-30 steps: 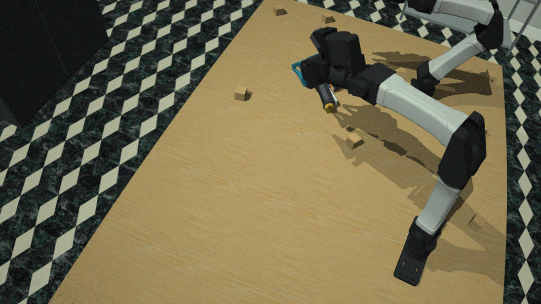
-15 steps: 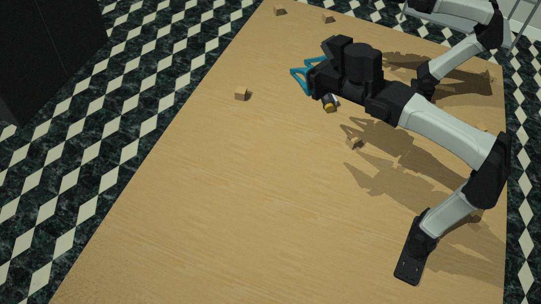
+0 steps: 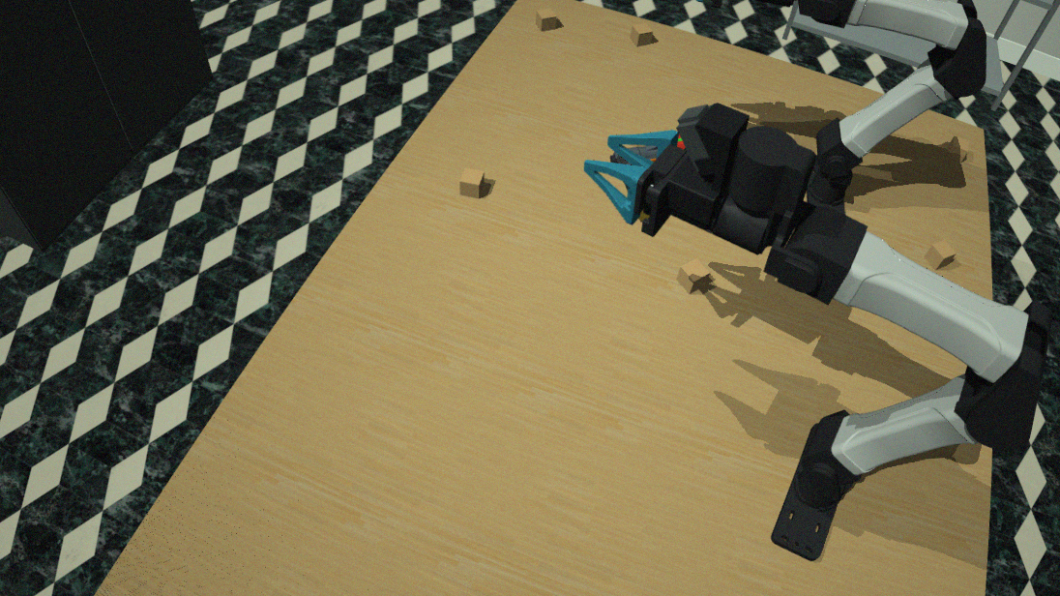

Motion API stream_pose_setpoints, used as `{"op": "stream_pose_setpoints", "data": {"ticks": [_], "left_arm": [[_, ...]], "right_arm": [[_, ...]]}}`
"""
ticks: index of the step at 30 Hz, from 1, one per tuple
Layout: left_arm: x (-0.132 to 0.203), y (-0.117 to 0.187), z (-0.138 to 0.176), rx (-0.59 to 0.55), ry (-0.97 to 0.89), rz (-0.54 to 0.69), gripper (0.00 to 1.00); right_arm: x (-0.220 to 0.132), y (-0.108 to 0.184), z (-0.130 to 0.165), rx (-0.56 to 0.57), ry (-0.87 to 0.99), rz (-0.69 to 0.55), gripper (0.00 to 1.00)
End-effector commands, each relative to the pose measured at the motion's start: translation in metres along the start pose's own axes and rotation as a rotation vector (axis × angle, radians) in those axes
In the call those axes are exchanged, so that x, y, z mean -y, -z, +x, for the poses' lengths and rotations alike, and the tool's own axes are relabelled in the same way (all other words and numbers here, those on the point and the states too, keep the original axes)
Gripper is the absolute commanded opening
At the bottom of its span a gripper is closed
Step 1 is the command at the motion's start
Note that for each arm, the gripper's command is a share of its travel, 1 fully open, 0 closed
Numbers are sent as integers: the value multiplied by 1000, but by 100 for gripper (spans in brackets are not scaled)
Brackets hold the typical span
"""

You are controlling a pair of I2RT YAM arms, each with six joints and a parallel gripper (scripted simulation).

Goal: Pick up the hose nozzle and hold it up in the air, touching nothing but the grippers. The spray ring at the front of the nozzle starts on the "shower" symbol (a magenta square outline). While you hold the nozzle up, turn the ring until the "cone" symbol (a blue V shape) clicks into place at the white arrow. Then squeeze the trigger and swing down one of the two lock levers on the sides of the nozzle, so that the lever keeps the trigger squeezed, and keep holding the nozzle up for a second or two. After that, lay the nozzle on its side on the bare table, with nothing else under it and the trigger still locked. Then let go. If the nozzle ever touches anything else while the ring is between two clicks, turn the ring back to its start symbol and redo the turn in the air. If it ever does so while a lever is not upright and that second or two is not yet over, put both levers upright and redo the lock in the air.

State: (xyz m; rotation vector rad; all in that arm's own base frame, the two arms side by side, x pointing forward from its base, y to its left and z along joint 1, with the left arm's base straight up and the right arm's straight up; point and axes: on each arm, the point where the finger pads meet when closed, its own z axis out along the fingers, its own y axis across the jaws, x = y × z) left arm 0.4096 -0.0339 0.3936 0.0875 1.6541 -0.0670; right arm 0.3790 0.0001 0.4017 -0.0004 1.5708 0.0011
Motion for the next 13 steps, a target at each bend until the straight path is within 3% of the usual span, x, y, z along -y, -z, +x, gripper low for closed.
{"op": "stream_pose_setpoints", "data": {"ticks": [1,7,10,13], "left_arm": [[-15,15,-12,76,11,-46,50],[-34,39,-15,133,18,-109,50],[-31,33,-8,106,17,-93,50],[-34,45,-28,154,11,-104,50]], "right_arm": [[-2,2,-16,31,4,-4,37],[-4,1,-9,19,6,-8,37],[-5,2,-9,21,6,-11,37],[-5,2,-10,22,5,-12,37]]}}
